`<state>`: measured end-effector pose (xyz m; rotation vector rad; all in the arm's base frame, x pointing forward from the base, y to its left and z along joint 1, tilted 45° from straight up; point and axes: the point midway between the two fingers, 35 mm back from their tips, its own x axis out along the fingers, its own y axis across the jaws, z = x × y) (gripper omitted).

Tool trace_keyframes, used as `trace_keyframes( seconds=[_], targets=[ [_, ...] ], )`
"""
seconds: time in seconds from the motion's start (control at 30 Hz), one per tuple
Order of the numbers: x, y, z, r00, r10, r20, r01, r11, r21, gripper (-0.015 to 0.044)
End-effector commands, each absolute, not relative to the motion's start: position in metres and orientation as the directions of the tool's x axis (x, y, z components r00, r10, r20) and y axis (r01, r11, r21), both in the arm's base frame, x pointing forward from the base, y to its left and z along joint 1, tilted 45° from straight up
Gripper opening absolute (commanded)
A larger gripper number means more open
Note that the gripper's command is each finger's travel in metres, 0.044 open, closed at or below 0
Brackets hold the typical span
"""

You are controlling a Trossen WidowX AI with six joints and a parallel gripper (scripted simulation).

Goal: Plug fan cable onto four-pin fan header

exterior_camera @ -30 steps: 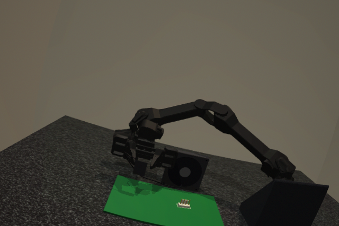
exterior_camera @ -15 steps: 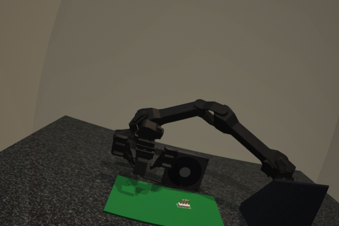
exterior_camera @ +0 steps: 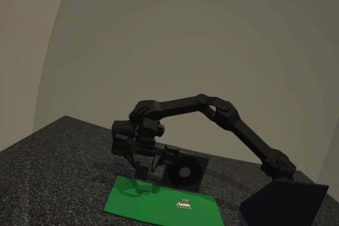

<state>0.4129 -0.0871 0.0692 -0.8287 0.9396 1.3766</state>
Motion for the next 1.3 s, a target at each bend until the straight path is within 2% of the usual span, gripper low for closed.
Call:
trace_keyframes(
  seconds=[0.0,0.3,0.57,0.87,1.17,1.23,1.27],
  targets=[
    [0.408,-0.083,0.057,-0.097,0.315,-0.944,-0.993,0.034,0.113,0.0205],
    [0.404,-0.078,0.046,-0.180,0.056,-0.982,-0.983,0.038,0.182,0.0205],
    [0.404,-0.075,0.044,-0.200,-0.187,-0.962,-0.980,0.054,0.194,0.0205],
    [0.410,-0.071,0.050,-0.162,-0.448,-0.879,-0.987,0.064,0.149,0.0205],
    [0.419,-0.061,0.066,-0.067,-0.670,-0.739,-0.998,0.041,0.053,0.0205],
    [0.420,-0.059,0.069,-0.049,-0.698,-0.714,-0.999,0.034,0.035,0.0205],
    [0.419,-0.060,0.064,-0.080,-0.633,-0.770,-0.997,0.040,0.070,0.0205]
  ],
)
